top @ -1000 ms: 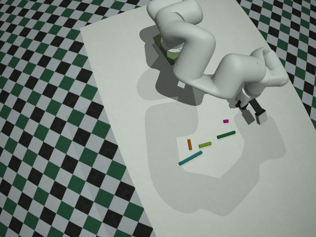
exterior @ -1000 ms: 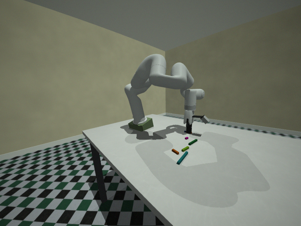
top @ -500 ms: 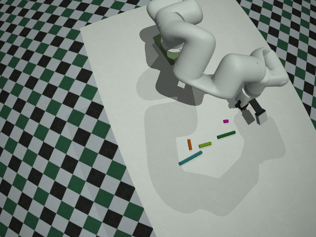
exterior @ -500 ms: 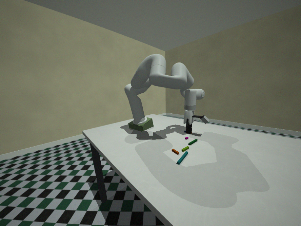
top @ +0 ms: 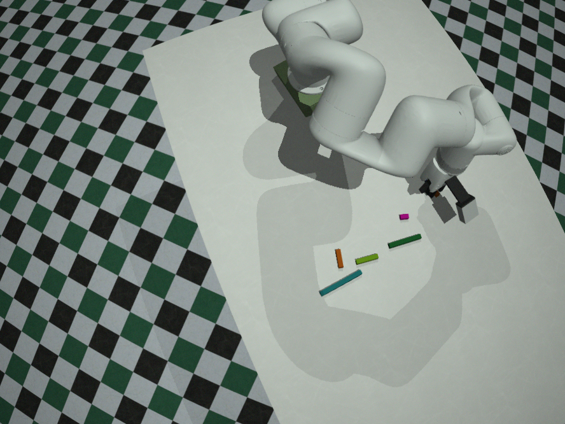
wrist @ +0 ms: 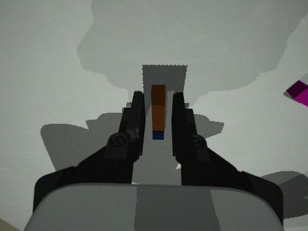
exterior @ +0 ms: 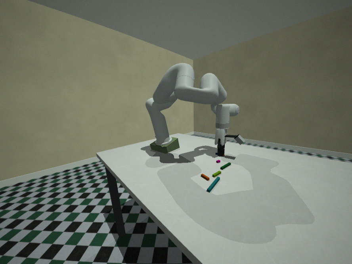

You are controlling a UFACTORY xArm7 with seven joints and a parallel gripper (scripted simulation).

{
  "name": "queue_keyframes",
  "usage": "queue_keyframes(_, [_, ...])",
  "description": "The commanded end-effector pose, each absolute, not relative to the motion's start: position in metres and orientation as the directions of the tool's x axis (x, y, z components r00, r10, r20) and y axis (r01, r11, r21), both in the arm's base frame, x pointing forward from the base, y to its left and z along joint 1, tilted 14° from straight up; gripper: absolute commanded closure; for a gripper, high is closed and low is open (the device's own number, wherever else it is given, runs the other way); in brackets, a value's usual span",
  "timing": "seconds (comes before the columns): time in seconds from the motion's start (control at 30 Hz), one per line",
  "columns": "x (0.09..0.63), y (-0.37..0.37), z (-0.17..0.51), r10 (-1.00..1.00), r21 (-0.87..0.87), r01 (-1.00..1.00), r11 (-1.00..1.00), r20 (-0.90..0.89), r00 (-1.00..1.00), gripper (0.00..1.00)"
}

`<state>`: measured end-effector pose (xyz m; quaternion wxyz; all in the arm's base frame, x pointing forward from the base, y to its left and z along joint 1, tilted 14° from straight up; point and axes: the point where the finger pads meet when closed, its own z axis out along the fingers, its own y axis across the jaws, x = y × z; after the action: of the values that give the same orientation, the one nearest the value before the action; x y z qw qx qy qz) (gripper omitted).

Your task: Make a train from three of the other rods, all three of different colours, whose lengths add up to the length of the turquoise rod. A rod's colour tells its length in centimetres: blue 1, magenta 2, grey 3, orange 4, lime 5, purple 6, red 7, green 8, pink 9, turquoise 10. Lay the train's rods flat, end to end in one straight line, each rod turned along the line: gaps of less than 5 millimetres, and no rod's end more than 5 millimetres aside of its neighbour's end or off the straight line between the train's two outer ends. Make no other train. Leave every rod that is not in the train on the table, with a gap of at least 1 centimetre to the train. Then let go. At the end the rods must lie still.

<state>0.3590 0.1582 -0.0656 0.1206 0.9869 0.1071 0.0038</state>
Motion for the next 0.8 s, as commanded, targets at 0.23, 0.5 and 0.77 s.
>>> queue_keyframes(0.23, [0.359, 0.164, -0.047, 0.213, 0.238, 0.211, -0.948, -0.015, 0.977, 0.76])
queue_keyframes(0.5, [0.358, 0.172, -0.011, 0.213, 0.238, 0.211, -0.948, -0.015, 0.977, 0.76])
queue_keyframes(0.77, [0.357, 0.179, 0.018, 0.213, 0.238, 0.211, -0.948, -0.015, 0.977, 0.76])
